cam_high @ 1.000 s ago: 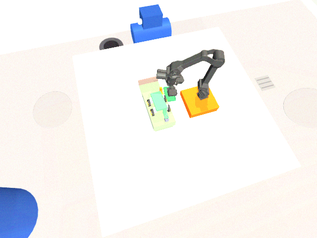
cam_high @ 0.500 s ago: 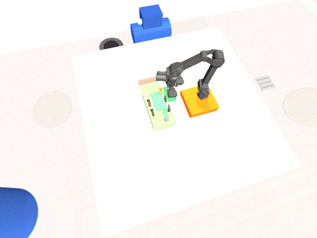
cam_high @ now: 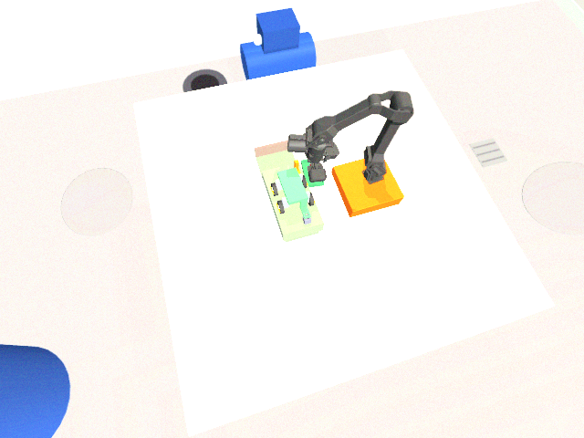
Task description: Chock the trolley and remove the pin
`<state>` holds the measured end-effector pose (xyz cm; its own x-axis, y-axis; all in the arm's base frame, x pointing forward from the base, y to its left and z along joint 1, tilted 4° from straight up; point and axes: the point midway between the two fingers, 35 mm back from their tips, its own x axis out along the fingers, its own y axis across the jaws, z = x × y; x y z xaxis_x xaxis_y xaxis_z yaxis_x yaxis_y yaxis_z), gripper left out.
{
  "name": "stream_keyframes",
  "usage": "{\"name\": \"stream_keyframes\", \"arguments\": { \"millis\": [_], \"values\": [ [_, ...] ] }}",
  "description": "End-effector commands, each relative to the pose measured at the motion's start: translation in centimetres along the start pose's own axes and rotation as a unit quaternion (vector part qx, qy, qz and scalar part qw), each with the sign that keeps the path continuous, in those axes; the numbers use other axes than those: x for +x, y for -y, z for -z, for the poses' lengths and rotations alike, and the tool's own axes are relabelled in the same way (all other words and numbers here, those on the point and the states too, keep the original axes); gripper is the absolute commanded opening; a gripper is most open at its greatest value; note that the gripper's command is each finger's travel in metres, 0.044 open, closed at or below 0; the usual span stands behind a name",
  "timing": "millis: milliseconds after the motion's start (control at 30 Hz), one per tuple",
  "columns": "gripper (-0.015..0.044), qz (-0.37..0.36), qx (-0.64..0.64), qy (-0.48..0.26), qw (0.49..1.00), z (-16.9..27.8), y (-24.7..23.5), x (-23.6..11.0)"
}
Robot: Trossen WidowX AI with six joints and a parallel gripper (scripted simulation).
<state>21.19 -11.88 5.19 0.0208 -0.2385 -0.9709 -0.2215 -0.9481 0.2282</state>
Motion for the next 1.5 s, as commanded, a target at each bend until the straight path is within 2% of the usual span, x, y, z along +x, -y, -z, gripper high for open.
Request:
{"name": "stream_keyframes", "arguments": {
  "millis": [0, 1367, 1467],
  "values": [
    [0.019, -0.002, 0.001, 0.005, 1.0, -0.1, 0.2, 0.3],
    [0.019, -0.002, 0.001, 0.005, 1.0, 0.0, 1.9, 0.9],
    [0.0269, 0.001, 0.0, -0.001, 1.0, 0.2, 1.9, 0.6]
  ]
}}
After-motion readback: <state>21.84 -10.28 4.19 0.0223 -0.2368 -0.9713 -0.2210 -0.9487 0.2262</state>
